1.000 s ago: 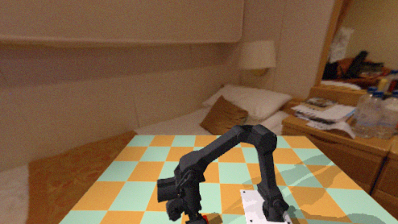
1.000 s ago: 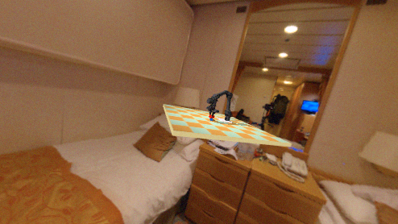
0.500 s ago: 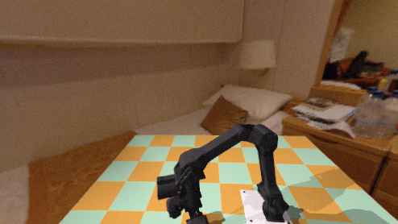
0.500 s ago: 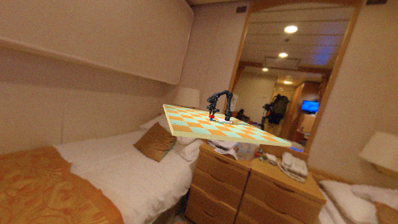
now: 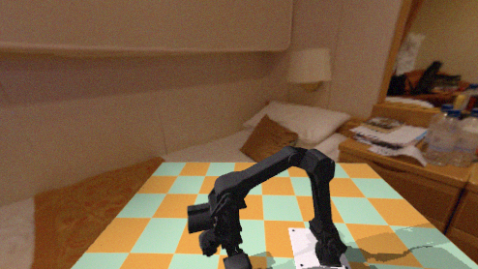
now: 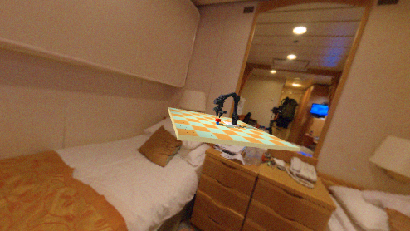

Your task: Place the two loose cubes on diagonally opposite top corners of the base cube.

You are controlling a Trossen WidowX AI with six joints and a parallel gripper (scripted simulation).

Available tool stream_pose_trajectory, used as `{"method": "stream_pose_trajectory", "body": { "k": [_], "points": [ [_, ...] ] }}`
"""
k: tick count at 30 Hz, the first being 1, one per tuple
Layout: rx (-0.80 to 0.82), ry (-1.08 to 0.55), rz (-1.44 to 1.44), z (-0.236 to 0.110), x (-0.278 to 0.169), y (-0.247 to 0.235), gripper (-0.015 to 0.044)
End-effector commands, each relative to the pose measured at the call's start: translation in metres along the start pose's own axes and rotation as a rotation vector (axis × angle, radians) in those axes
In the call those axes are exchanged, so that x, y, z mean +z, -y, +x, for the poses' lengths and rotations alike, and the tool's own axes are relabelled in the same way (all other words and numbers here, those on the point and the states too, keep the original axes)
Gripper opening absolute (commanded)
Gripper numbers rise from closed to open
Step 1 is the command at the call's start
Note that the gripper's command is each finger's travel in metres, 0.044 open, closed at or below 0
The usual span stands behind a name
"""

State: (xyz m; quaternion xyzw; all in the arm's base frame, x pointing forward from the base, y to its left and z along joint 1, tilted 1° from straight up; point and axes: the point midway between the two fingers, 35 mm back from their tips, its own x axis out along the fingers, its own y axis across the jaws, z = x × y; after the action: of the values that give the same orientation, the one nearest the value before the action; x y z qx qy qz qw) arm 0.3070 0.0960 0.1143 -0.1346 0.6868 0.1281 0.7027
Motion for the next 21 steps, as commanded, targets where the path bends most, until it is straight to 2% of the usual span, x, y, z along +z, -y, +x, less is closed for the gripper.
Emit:
{"method": "stream_pose_trajectory", "body": {
  "k": [1,21],
  "points": [
    [-0.001,0.01,0.002,-0.008,0.002,0.0,0.0205],
    [0.0,0.01,0.002,-0.032,0.002,0.0,0.0205]
  ]
}}
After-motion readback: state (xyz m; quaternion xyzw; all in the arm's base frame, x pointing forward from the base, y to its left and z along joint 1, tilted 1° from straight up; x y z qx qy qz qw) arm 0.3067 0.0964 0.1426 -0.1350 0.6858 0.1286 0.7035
